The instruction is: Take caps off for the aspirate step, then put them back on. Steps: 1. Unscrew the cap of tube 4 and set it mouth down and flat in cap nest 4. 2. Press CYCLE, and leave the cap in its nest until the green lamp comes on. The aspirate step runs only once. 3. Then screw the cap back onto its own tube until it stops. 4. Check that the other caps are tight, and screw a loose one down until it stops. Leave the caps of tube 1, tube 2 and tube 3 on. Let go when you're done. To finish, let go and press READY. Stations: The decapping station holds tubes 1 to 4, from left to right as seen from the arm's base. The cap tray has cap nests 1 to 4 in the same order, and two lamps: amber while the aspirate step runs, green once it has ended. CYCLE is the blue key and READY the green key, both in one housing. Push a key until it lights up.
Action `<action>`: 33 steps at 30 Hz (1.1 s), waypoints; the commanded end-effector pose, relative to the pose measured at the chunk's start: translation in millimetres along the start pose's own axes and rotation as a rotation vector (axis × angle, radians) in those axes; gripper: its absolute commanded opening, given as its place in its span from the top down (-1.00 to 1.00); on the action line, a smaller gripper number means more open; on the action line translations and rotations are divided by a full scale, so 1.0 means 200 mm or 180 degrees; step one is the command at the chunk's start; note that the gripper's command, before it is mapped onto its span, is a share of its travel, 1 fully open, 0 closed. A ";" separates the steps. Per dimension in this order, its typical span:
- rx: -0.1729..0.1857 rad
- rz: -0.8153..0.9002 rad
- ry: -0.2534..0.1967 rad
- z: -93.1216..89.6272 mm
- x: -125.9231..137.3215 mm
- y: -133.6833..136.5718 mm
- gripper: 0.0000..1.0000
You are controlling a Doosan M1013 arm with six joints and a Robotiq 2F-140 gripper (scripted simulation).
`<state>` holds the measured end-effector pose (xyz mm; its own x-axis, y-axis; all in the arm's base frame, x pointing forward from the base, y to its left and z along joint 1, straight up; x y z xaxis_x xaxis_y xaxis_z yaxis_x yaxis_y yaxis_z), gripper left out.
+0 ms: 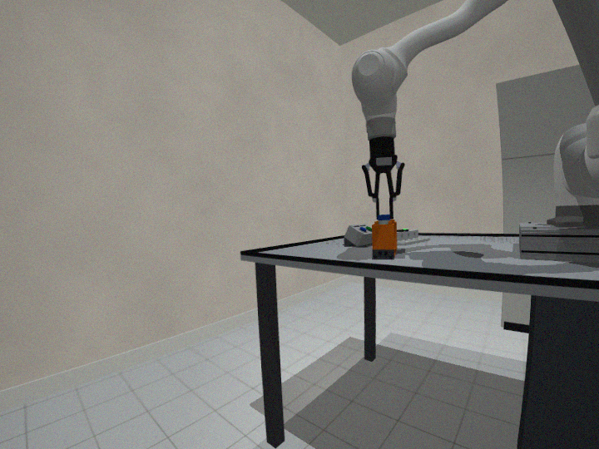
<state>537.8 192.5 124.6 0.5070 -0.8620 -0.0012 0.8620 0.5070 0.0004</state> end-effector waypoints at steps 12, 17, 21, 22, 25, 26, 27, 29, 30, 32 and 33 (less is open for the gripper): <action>0.0003 -0.0835 -0.0004 0.00 0.00 0.00 0.41; 0.0003 -0.1026 -0.0004 0.00 0.00 0.00 0.41; 0.0003 -0.1245 -0.0004 0.00 0.00 0.00 0.41; 0.0003 -0.1245 -0.0004 0.00 0.00 0.00 0.41; 0.0003 -0.1245 -0.0004 0.00 0.00 0.00 0.18; 0.0003 -0.1245 -0.0004 0.00 0.00 0.00 0.18; 0.0003 -0.1245 -0.0004 0.00 0.00 0.00 0.18; 0.0003 -0.1245 -0.0004 0.00 0.00 0.00 0.18; 0.0003 -0.1245 -0.0004 0.00 0.00 0.00 0.18; 0.0003 -0.1245 -0.0004 0.00 0.00 0.00 0.18; 0.0003 -0.1245 -0.0004 0.00 0.00 0.00 0.18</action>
Point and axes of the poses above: the point where the finger pads meet when closed, its own z axis back along the fingers, its own y axis across the jaws, x = y × z, the point moved 6 cm from there along z, back along the fingers, and after that the axes turned 6 degrees about z, right-handed, at the moved point
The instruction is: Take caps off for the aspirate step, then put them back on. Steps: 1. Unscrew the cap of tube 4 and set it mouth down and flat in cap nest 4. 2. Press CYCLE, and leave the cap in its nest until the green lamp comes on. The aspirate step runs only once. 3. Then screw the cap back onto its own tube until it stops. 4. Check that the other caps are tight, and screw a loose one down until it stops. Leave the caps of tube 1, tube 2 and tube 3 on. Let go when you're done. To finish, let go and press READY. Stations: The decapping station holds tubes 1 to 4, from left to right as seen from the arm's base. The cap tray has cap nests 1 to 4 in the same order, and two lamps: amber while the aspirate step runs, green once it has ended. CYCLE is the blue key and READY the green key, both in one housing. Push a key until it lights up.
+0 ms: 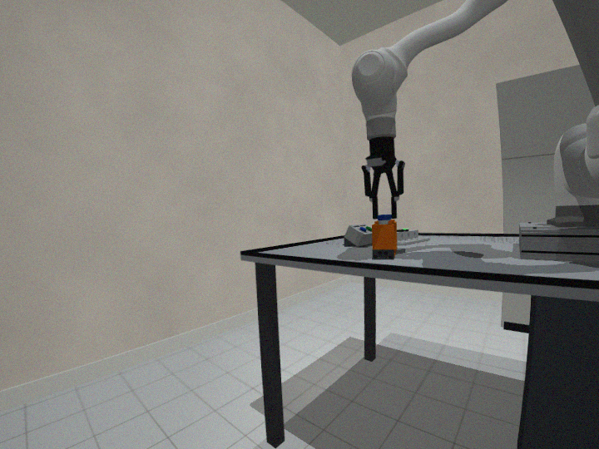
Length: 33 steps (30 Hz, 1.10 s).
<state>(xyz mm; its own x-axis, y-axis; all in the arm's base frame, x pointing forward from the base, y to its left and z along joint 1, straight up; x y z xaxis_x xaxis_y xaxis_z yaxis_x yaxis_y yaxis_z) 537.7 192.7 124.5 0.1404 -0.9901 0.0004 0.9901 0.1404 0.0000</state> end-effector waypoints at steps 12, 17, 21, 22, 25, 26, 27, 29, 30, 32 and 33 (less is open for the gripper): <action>0.0004 0.0000 0.0002 0.15 0.00 0.00 0.18; 0.0004 0.0000 0.0002 0.20 0.00 0.00 0.18; 0.0004 0.0265 0.0002 0.23 0.04 0.01 0.18; 0.0004 0.0530 0.0001 0.23 0.08 0.01 0.18; 0.0004 0.1102 0.0000 0.23 0.18 0.03 0.18; 0.0004 0.1260 -0.0001 0.23 0.21 0.03 0.18; 0.0004 0.1444 -0.0003 0.23 0.24 0.04 0.18; 0.0004 0.1555 0.0001 0.23 0.26 0.04 0.18; 0.0004 0.1555 0.0001 0.23 0.26 0.04 0.18; 0.0004 0.1555 0.0001 0.23 0.26 0.04 0.18; 0.0004 0.1555 0.0001 0.23 0.26 0.04 0.18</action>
Point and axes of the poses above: the point where the finger pads meet when closed, its own z axis back along the fingers, its own y axis across the jaws, x = y × z, the point moved 6 cm from there along z, back along the fingers, and after that the axes turned 6 degrees about z, right-handed, at the moved point
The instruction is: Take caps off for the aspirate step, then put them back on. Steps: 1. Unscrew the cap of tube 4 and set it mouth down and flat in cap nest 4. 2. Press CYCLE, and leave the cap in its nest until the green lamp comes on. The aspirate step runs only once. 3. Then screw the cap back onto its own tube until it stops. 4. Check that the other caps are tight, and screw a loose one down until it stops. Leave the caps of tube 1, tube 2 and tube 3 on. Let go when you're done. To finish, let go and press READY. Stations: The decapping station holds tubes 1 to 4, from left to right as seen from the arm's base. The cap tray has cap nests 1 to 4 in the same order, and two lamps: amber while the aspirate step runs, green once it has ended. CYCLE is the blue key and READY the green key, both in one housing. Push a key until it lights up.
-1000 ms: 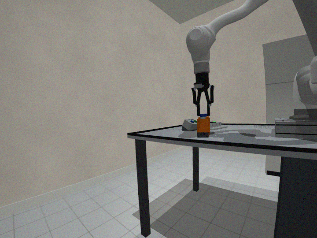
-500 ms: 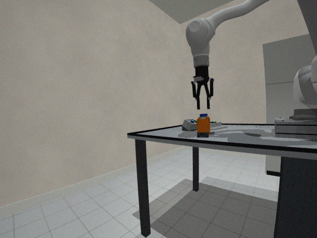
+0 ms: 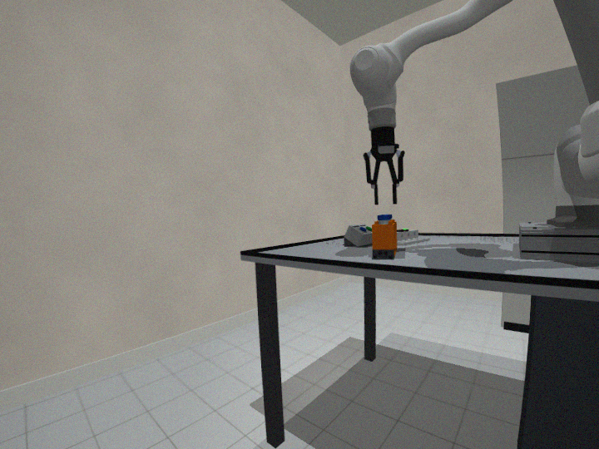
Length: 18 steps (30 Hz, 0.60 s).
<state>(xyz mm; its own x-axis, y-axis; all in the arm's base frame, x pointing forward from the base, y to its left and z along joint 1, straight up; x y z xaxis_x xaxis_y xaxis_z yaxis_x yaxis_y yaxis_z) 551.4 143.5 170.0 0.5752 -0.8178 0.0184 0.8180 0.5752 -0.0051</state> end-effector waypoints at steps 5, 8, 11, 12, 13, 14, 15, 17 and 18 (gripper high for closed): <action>0.0020 0.0053 0.0057 -0.03 0.00 0.00 0.18; 0.0020 0.0053 0.0057 -0.07 0.00 0.00 0.18; 0.0020 0.0053 0.0057 -0.12 0.00 0.00 0.18; 0.0020 0.0053 0.0057 -0.13 0.00 0.00 0.18; 0.0020 0.0053 0.0057 -0.15 0.00 0.00 0.18; 0.0020 0.0053 0.0057 -0.16 0.00 0.00 0.18; 0.0020 0.0053 0.0057 -0.17 0.00 0.00 0.18; 0.0020 0.0053 0.0057 -0.17 0.00 0.00 0.18; 0.0020 0.0053 0.0057 -0.17 0.00 0.00 0.18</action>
Point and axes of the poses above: the point where the finger pads meet when closed, its own z axis back along the fingers, its own y axis across the jaws, x = y × z, the point moved 6 cm from there along z, back along the fingers, and after that the axes turned 6 degrees about z, right-handed, at the moved point
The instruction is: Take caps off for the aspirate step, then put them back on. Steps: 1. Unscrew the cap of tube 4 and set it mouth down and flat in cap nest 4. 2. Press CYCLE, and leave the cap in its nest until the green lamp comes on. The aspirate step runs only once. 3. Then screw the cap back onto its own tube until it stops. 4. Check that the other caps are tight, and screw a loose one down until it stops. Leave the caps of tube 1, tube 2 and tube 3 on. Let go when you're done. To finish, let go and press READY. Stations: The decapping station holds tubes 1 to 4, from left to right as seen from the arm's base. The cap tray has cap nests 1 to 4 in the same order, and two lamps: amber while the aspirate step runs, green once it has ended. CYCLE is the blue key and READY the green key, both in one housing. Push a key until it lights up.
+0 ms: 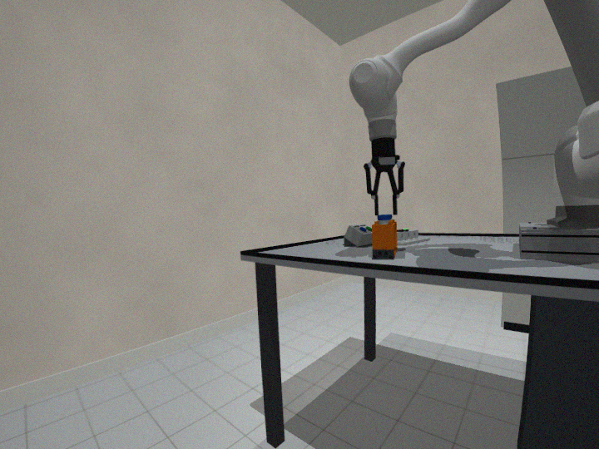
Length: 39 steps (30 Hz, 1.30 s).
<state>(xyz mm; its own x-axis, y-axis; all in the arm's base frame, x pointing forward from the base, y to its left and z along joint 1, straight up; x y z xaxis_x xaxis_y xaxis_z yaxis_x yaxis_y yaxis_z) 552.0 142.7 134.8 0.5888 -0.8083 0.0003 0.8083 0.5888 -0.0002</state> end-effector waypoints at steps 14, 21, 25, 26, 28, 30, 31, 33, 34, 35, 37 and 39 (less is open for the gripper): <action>0.0004 0.0000 -0.0001 -0.03 0.00 0.00 0.18; 0.0004 0.0000 -0.0001 -0.04 0.00 0.00 0.18; 0.0004 0.0000 -0.0001 -0.05 0.00 0.00 0.18; 0.0004 0.0000 -0.0001 -0.05 0.00 0.00 0.18; 0.0004 0.0000 -0.0001 -0.05 0.00 0.00 0.41; 0.0004 0.0000 -0.0001 -0.05 0.00 0.00 0.41; 0.0004 0.0000 -0.0001 -0.05 0.00 0.00 0.41; 0.0004 0.0000 -0.0001 -0.05 0.00 0.00 0.41; 0.0004 0.0000 -0.0001 -0.05 0.00 0.00 0.41; 0.0004 0.0000 -0.0001 -0.05 0.00 0.00 0.41; 0.0004 0.0000 -0.0001 -0.05 0.00 0.00 0.41; 0.0004 0.0000 -0.0001 -0.05 0.00 0.00 0.41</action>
<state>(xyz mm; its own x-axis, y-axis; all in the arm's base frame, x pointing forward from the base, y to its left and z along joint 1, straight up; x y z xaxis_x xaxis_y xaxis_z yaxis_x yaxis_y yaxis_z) 552.1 142.7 124.7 0.5888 -0.8083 0.0003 0.8083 0.5888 -0.0001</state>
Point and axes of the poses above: the point where the finger pads meet when closed, its own z axis back along the fingers, its own y axis across the jaws, x = y × z, the point moved 6 cm from there along z, back along the fingers, and after that the axes turned 6 degrees about z, right-handed, at the moved point
